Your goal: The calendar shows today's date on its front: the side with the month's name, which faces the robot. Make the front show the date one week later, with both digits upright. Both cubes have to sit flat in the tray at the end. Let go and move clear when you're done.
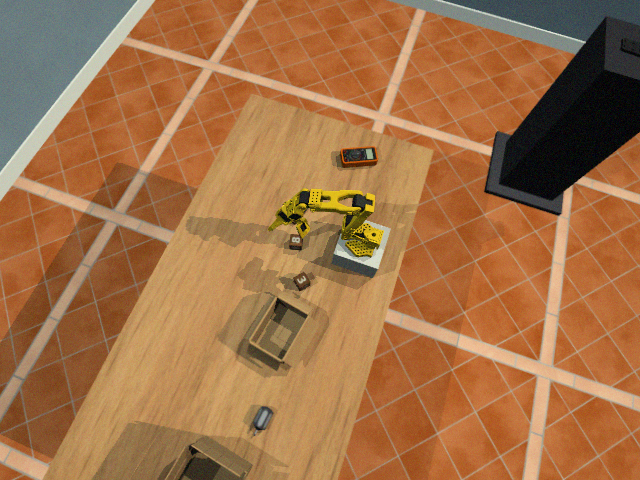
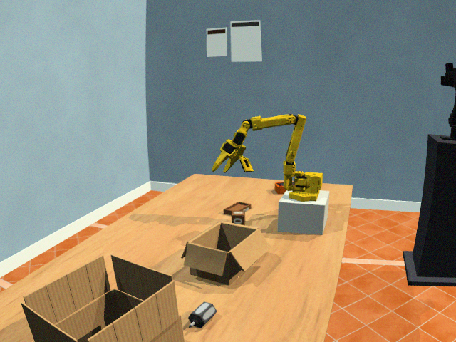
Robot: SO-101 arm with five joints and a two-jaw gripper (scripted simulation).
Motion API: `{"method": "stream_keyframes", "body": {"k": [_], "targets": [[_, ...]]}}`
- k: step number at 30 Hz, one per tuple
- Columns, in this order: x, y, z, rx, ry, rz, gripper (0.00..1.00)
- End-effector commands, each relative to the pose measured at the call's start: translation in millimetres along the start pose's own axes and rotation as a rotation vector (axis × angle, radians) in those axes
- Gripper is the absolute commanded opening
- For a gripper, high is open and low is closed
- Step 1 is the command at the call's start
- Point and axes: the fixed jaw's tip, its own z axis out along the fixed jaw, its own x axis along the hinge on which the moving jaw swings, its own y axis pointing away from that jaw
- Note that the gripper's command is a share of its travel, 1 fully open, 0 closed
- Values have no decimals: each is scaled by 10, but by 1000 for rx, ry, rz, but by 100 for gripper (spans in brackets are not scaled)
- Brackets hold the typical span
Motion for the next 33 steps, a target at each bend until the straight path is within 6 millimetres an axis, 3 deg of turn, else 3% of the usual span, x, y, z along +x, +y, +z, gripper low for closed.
{"method": "stream_keyframes", "body": {"k": [1, 17, 19, 33], "targets": [[-11, -31, 13, 9, 2, 96, 35], [-97, -107, 58, 19, -12, 686, 35], [-97, -107, 58, 19, -12, 686, 35], [-173, -207, 101, 20, -33, 1295, 35]]}}
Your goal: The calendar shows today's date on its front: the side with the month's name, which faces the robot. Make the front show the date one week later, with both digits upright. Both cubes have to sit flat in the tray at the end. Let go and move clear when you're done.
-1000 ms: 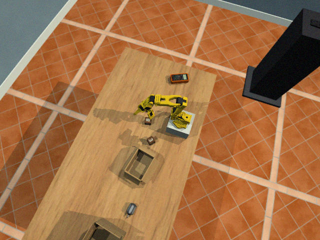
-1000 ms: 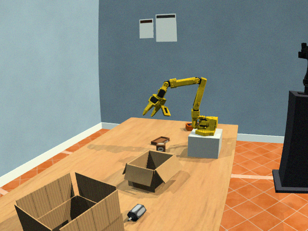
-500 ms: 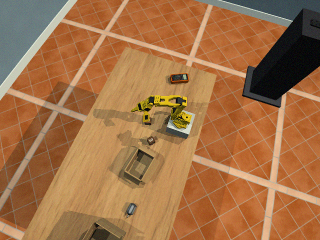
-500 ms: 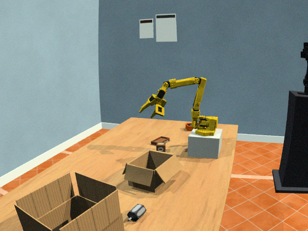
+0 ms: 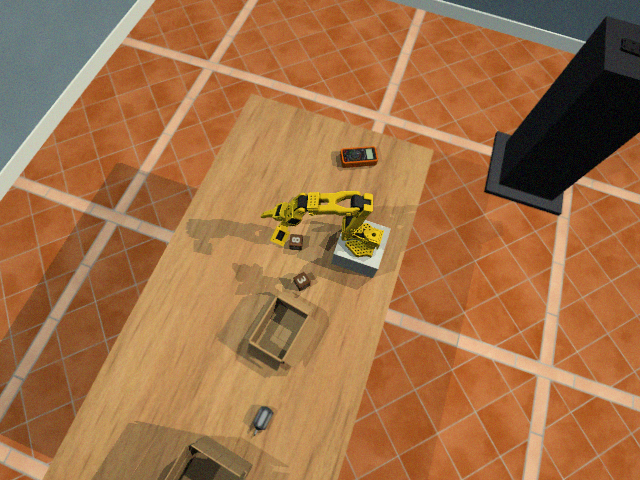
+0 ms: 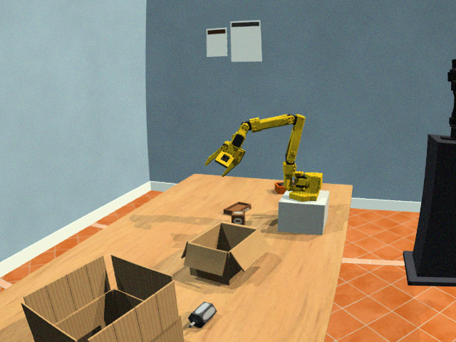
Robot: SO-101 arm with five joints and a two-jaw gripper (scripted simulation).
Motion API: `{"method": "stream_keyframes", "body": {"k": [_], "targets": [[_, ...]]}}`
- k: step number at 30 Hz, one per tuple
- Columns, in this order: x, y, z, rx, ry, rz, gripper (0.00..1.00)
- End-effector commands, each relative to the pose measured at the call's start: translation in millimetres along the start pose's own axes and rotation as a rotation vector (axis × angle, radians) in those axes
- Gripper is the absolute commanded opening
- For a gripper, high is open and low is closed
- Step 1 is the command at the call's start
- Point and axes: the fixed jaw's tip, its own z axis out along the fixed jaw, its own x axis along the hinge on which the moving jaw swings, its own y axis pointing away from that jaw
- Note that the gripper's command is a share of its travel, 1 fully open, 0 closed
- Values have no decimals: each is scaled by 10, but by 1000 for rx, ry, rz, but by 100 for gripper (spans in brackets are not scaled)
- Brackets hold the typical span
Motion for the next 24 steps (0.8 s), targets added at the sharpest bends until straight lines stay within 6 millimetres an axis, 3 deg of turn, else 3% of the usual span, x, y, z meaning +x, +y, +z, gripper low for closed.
{"method": "stream_keyframes", "body": {"k": [1, 3, 18, 24], "targets": [[-42, 52, 48, -18, -4, 178, 35], [-42, 52, 48, -18, -4, 178, 35], [-156, 56, 90, -27, -11, 768, 35], [-179, 54, 99, -30, -11, 900, 35]]}}
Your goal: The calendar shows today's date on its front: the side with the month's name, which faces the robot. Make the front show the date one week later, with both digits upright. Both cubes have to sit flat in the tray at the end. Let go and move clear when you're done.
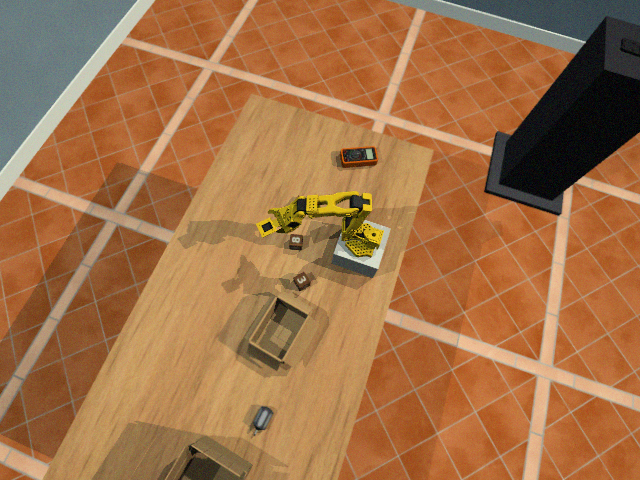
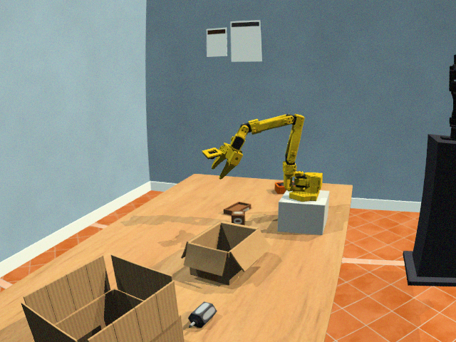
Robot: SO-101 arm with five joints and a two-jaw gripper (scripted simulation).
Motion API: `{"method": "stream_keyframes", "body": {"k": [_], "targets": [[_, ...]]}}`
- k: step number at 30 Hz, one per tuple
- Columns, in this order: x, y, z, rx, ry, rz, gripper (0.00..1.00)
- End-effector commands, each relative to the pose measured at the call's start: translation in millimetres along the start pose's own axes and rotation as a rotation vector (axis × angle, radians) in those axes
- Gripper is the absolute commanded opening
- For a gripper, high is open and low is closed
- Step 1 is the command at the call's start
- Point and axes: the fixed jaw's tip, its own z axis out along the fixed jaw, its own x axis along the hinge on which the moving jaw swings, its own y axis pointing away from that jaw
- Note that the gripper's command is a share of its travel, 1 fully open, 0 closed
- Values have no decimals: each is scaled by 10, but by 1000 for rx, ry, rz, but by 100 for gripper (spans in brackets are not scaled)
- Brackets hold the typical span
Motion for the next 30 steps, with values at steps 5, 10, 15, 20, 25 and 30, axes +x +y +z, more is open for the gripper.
{"method": "stream_keyframes", "body": {"k": [5, 10, 15, 20, 25, 30], "targets": [[5, 68, 56, -17, 14, 236, 35], [-10, 80, 65, -19, 14, 358, 35], [-18, 86, 69, -20, 14, 420, 35], [-28, 93, 75, -22, 15, 502, 35], [-35, 98, 79, -23, 15, 561, 35], [-37, 100, 81, -23, 15, 585, 35]]}}
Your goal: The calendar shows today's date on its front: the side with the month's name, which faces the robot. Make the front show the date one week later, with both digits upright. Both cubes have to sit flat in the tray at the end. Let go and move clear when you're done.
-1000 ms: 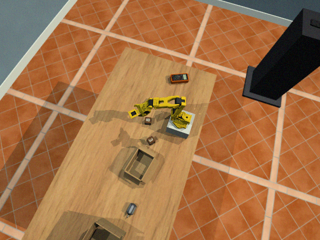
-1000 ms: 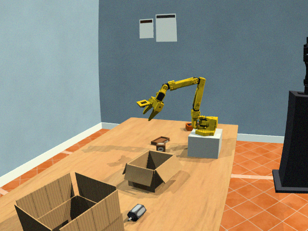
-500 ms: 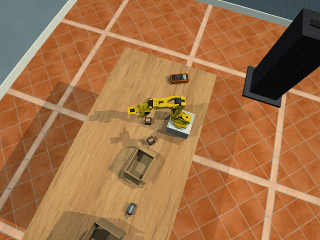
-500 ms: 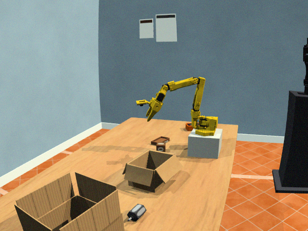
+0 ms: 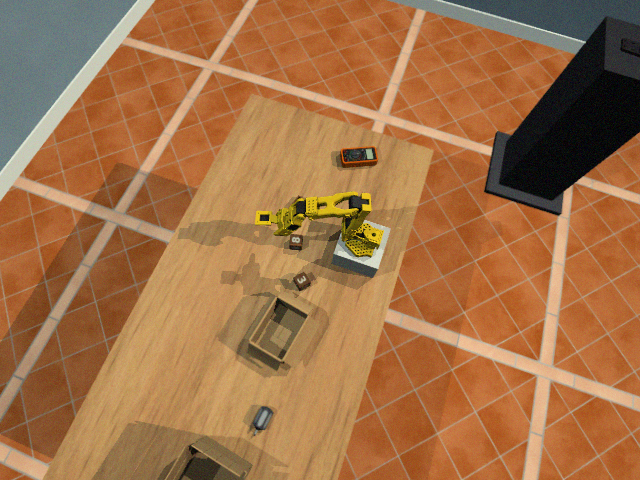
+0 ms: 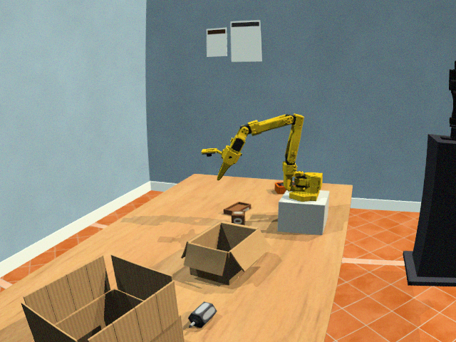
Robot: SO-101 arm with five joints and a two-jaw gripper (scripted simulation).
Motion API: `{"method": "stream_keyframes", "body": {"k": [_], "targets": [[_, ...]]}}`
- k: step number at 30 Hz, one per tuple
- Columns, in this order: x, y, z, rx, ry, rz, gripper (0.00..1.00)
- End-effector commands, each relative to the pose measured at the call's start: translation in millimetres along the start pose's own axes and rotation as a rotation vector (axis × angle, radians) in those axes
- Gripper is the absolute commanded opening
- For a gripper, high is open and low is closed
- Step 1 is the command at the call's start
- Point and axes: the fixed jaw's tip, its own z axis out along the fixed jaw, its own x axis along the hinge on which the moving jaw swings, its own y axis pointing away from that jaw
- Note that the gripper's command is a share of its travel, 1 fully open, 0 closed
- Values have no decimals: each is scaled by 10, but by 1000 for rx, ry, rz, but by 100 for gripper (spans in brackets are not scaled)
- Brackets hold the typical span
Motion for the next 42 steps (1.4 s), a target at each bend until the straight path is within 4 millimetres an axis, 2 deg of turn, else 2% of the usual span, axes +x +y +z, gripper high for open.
{"method": "stream_keyframes", "body": {"k": [1, 23, 27, 32, 34, 42], "targets": [[56, 19, 43, -3, 23, 19, 35], [100, 20, 89, -1, 52, 48, 35], [227, 13, 197, 5, 127, 48, 35], [490, -3, 376, 18, 272, 47, 35], [490, -3, 376, 18, 272, 47, 35], [903, -29, 561, 37, 478, 46, 35]]}}
